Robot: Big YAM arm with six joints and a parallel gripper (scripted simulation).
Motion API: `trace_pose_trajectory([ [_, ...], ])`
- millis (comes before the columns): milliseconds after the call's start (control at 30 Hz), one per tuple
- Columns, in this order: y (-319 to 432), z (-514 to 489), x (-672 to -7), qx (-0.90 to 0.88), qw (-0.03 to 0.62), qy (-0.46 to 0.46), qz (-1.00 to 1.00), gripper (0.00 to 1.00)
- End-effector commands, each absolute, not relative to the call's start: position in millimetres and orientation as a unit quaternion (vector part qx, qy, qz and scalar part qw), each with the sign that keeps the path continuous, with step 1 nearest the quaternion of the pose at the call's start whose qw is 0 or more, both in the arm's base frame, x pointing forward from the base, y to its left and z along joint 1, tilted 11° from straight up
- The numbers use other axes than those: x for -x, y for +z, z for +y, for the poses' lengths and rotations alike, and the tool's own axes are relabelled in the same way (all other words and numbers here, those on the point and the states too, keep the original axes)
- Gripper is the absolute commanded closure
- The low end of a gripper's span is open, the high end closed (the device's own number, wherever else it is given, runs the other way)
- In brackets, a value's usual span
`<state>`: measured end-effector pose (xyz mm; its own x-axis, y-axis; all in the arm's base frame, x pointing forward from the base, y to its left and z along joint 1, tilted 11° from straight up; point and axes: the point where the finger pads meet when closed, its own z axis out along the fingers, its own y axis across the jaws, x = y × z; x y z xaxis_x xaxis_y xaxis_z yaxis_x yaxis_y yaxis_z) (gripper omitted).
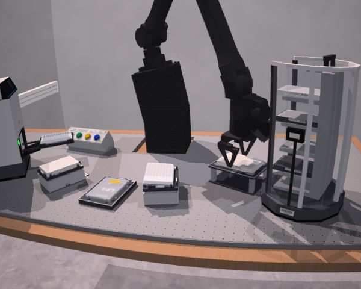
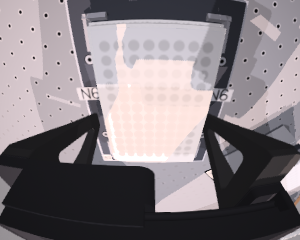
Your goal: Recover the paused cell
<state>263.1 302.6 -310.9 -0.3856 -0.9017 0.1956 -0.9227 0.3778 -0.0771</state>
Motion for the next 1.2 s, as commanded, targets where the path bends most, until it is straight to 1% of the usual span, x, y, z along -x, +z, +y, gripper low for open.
trace_pose_trajectory([
  [0, -281.6, 339.2, -282.2, -0.555, 0.024, 0.076, -0.828, 0.0],
  [100, -275.9, 327.7, -272.2, -0.553, 0.036, 0.08, -0.829, 0.0],
  [400, -255.3, 335.4, -274.6, -0.554, 0.032, 0.078, -0.828, 0.0],
  [1167, -255.1, 336.8, -278.4, -0.553, 0.028, 0.076, -0.83, 0.0],
])
